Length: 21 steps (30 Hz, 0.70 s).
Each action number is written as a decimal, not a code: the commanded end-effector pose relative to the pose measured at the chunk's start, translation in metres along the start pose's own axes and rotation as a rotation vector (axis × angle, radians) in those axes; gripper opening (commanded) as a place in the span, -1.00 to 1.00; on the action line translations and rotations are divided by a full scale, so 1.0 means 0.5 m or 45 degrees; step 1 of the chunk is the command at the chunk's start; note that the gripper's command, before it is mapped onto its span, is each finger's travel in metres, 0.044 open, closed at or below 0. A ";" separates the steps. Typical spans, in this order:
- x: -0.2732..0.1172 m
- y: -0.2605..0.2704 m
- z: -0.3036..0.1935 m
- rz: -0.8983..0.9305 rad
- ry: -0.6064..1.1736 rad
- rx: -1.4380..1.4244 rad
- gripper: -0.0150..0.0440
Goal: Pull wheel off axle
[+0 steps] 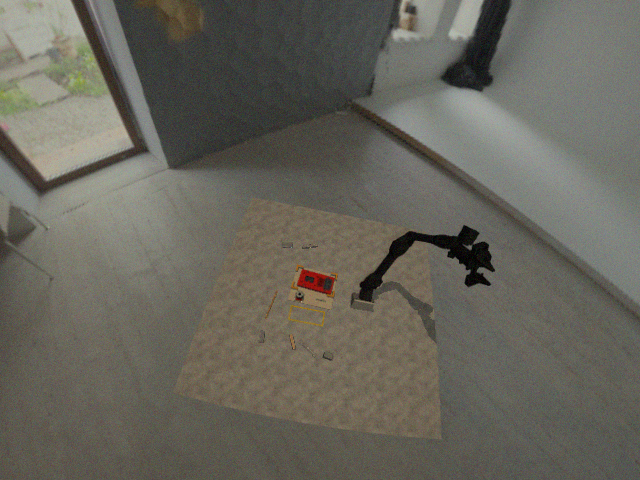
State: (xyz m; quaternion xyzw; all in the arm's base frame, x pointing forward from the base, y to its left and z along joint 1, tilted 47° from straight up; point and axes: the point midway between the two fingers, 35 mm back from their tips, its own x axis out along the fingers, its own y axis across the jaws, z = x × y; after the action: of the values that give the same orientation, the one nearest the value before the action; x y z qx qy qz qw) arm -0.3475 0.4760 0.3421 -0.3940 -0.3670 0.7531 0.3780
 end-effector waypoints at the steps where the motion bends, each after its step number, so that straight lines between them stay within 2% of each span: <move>1: 0.035 0.009 -0.120 0.046 0.172 0.130 0.53; 11: 0.038 0.001 -0.453 0.042 0.664 0.467 0.53; 21: -0.051 0.027 -0.777 -0.029 1.172 0.858 0.53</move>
State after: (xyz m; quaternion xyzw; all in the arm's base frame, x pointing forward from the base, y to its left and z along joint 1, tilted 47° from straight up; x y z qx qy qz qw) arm -0.0512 0.5542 0.2026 -0.5229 0.0266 0.6177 0.5868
